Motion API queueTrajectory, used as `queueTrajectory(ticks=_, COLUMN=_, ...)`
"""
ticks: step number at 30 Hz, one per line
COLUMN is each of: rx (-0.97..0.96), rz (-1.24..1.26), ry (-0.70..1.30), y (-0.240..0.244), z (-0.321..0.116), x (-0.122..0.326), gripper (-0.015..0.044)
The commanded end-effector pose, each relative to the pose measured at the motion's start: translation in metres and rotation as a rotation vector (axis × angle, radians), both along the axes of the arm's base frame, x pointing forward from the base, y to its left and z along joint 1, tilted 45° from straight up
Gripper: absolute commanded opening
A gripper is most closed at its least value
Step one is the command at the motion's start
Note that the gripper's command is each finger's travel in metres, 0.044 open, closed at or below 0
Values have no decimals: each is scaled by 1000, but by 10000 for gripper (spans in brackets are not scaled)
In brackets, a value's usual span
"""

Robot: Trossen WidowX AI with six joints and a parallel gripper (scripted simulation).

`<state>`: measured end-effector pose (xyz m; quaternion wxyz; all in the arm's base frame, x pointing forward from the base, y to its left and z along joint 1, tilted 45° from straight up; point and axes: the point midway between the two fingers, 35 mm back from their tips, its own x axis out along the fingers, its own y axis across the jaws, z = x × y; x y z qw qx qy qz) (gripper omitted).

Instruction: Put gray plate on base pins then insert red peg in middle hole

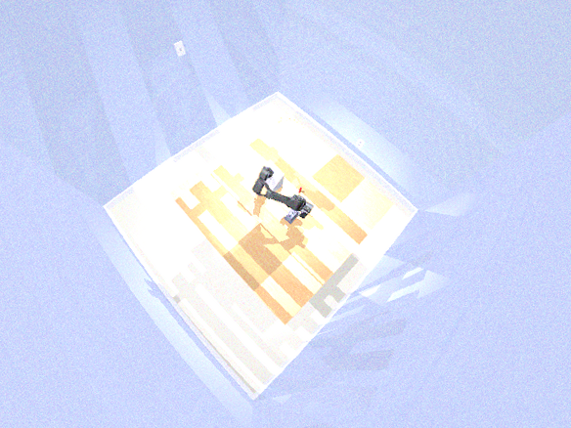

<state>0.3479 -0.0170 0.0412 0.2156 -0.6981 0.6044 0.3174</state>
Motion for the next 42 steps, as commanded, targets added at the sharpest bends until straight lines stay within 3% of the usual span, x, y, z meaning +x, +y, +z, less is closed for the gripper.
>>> queueTrajectory(ticks=1, rx=4, rz=2, ry=-13, y=34, z=35, x=-5, gripper=440)
queueTrajectory(ticks=9, rx=10, rz=-35, ry=-51, y=38, z=31, x=-5, gripper=440)
queueTrajectory(ticks=26, rx=135, rz=-1010, ry=-993, y=111, z=-42, x=-50, gripper=440)
queueTrajectory(ticks=42, rx=172, rz=-1523, ry=-1495, y=140, z=-80, x=-90, gripper=440)
